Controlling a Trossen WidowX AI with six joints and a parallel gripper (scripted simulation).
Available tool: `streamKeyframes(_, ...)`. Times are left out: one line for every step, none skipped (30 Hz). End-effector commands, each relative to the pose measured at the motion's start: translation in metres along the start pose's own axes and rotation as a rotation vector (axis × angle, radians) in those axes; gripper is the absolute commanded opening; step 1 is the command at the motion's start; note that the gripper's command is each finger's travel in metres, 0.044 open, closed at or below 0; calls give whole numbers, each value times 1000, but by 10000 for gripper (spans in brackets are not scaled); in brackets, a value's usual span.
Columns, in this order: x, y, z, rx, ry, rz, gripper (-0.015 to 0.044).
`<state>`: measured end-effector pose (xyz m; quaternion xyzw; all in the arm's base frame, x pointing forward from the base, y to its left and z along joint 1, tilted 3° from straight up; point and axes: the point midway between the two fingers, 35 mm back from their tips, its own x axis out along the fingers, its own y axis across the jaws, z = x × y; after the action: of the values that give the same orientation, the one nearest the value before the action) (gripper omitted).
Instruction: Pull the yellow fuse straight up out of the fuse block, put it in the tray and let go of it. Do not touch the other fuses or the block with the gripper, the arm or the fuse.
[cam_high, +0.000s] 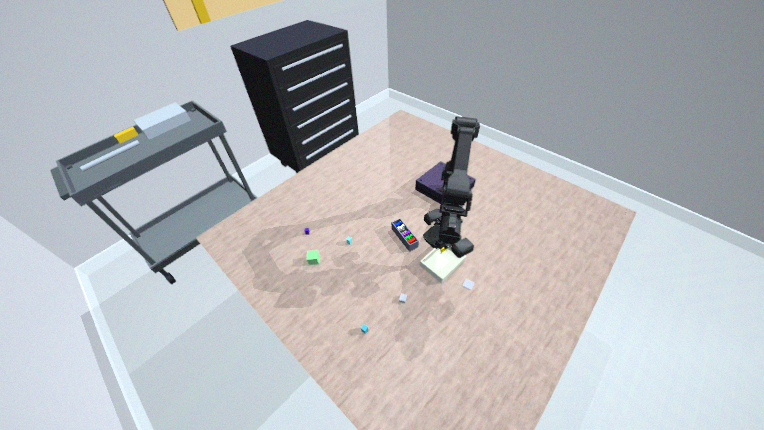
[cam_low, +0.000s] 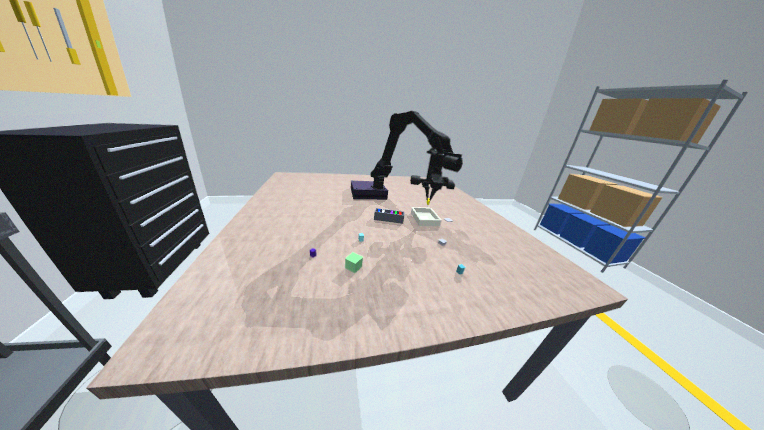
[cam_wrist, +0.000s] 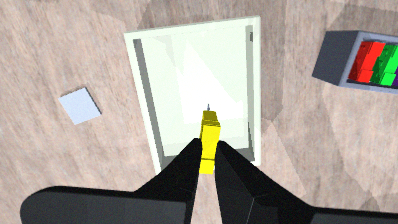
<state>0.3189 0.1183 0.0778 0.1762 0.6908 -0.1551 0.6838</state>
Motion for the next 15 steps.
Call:
streamKeyframes(3,2,-1,9,6,0,0)
streamKeyframes(5,2,-1,9,6,0,0)
streamKeyframes(6,2,-1,9,6,0,0)
streamKeyframes(8,2,-1,9,7,0,0)
streamKeyframes(10,3,-1,9,7,0,0)
streamKeyframes(11,3,-1,9,7,0,0)
streamKeyframes(13,3,-1,9,7,0,0)
streamKeyframes(15,3,-1,9,7,0,0)
streamKeyframes(16,3,-1,9,7,0,0)
streamKeyframes(18,3,-1,9,7,0,0)
streamKeyframes(19,3,-1,9,7,0,0)
streamKeyframes(21,3,-1,9,7,0,0)
streamKeyframes(23,3,-1,9,7,0,0)
streamKeyframes(24,3,-1,9,7,0,0)
streamKeyframes(26,3,-1,9,7,0,0)
